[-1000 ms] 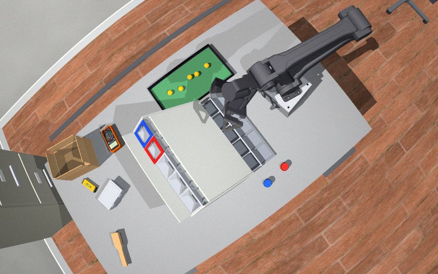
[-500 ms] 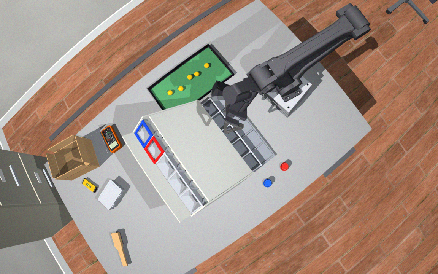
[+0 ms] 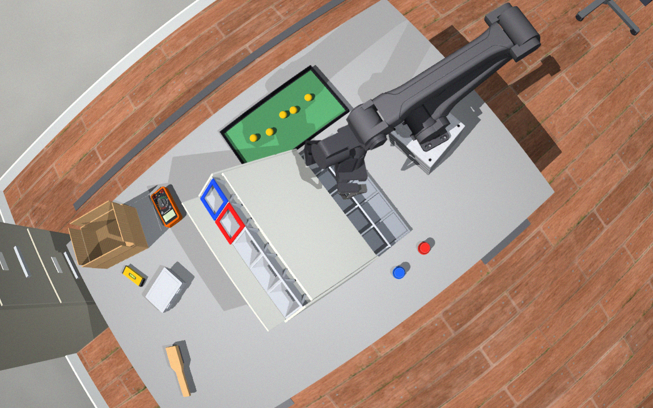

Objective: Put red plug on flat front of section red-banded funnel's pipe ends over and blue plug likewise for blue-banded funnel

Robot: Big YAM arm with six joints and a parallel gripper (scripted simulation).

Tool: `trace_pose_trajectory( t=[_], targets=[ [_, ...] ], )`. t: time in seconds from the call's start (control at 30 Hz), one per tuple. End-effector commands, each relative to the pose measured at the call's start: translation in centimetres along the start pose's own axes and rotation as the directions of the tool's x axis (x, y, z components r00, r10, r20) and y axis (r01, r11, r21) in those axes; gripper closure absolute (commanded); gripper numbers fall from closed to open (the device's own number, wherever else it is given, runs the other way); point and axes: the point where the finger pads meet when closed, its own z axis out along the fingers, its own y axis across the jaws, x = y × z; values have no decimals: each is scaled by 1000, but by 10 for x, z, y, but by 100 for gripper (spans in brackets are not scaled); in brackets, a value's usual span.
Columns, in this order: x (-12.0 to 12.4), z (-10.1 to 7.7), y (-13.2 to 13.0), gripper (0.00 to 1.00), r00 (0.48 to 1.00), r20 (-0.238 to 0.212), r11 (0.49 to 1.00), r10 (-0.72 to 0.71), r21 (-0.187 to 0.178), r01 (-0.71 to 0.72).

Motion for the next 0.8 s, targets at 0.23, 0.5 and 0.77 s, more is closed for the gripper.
trace_pose_trajectory(
  t=[0.23, 0.5, 0.77],
  targets=[
    [-14, -10, 7, 0, 968, -116, 971, -224, 54, 232],
    [-2, -1, 2, 0, 904, -263, 923, -337, 98, 373],
    [4, 2, -3, 0, 874, -304, 899, -378, 104, 425]
  ],
)
